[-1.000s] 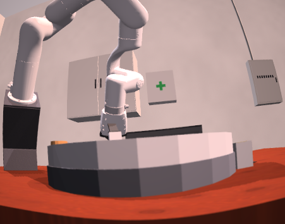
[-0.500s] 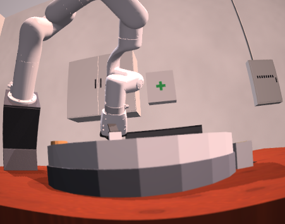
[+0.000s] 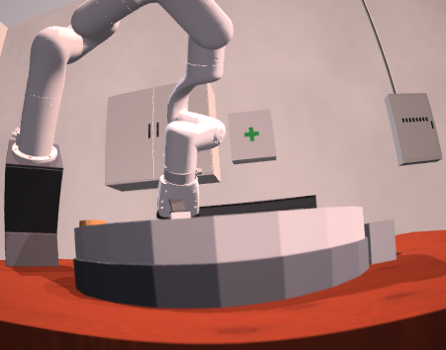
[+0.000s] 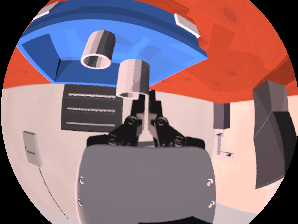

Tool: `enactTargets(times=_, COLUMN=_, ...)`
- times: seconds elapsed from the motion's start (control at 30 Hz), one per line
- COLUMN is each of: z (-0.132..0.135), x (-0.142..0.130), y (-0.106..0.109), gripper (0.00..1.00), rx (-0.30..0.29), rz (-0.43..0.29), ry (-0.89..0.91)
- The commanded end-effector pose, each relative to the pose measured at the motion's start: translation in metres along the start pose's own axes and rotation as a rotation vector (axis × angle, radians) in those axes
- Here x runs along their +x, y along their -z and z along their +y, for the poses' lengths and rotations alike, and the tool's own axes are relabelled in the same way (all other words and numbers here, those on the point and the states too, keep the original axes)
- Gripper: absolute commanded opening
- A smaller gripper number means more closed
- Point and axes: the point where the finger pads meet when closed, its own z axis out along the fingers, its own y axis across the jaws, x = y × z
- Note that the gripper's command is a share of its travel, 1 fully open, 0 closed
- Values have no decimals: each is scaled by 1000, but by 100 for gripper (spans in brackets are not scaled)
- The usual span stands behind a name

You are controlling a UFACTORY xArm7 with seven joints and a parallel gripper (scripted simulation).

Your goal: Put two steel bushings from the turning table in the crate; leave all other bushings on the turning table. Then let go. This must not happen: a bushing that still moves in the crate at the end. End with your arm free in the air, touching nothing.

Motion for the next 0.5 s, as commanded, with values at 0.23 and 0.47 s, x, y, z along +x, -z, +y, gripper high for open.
enactTargets(times=0.23, z=-1, x=10, y=-13, gripper=0, rx=1, rz=-1, ry=2)
enactTargets(times=0.47, z=-1, x=14, y=-19, gripper=0, rx=1, rz=-1, ry=2)
